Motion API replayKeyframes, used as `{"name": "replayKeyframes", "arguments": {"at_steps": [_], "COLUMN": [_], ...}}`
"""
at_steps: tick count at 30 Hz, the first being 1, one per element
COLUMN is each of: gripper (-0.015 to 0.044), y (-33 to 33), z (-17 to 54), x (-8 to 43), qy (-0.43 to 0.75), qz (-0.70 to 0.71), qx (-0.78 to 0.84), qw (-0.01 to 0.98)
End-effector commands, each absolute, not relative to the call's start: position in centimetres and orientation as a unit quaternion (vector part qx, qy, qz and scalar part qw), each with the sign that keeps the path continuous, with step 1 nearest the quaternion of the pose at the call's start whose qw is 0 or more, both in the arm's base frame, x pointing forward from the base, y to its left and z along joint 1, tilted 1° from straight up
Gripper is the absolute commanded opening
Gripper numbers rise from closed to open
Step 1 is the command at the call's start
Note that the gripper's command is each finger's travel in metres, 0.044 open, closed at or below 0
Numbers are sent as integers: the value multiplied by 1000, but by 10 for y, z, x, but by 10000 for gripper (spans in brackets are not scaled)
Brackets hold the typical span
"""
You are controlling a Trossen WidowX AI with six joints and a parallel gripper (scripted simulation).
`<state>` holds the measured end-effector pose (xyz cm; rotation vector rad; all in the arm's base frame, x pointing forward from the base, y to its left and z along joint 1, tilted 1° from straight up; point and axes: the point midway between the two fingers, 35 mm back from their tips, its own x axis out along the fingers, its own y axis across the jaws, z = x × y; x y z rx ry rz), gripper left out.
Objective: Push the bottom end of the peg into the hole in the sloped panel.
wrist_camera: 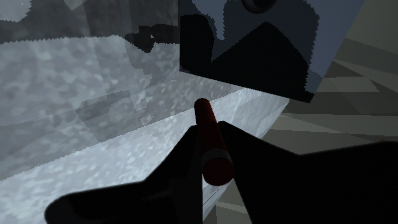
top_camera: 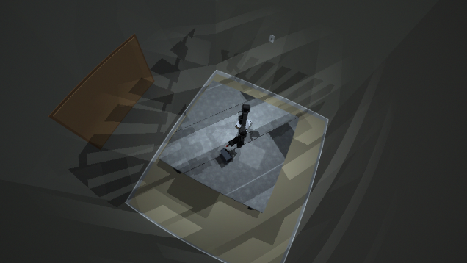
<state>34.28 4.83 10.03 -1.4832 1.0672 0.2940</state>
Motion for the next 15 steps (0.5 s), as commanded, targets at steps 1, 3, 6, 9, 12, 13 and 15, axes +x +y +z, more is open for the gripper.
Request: {"name": "replayKeyframes", "arguments": {"at_steps": [1,3,6,9,12,13,15], "gripper": [0,0,0,0,0,0,0], "y": [53,55,59,62,66,67,69], "z": [101,102,102,103,103,104,104], "x": [342,342,341,341,340,340,339], "qy": [450,446,439,432,426,423,419], "qz": [124,123,121,119,117,116,114], "qx": [-653,-658,-665,-672,-679,-681,-686], "qw": [596,594,592,589,587,586,584]}}
